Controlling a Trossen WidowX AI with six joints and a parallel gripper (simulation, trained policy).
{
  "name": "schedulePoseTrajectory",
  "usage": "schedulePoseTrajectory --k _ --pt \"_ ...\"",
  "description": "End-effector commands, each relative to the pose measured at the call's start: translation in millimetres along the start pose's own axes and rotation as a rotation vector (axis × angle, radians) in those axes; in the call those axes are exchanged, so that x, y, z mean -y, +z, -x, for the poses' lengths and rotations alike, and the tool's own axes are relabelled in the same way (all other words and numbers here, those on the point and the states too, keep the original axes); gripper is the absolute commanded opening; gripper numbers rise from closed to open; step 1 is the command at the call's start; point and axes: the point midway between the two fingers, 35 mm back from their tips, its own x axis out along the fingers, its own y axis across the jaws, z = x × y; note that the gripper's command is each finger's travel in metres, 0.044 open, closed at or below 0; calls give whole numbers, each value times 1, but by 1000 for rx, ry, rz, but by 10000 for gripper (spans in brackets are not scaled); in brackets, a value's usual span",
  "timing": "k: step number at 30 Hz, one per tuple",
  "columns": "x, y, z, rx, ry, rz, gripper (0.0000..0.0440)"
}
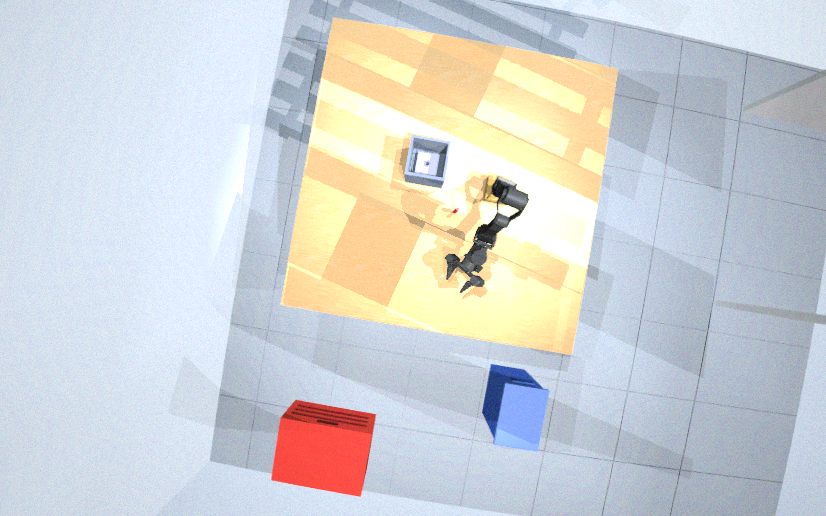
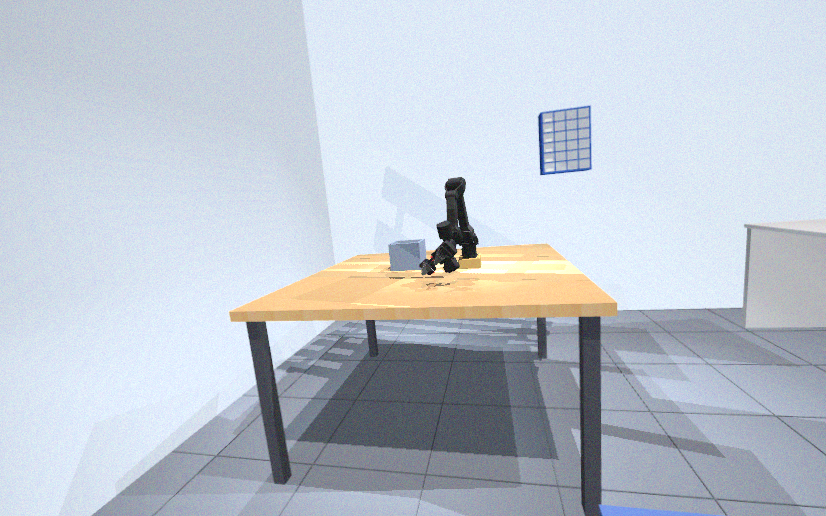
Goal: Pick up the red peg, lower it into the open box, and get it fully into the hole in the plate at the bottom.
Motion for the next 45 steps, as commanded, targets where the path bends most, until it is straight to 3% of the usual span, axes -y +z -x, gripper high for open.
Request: schedulePoseTrajectory --k 1,3,21,45 --pt "-3 0 -1 1 15 -31 421" --pt "-9 -1 -2 3 44 -95 440" --pt "-61 -32 -12 -88 271 -671 440" --pt "-131 -84 3 -381 480 -1427 440"
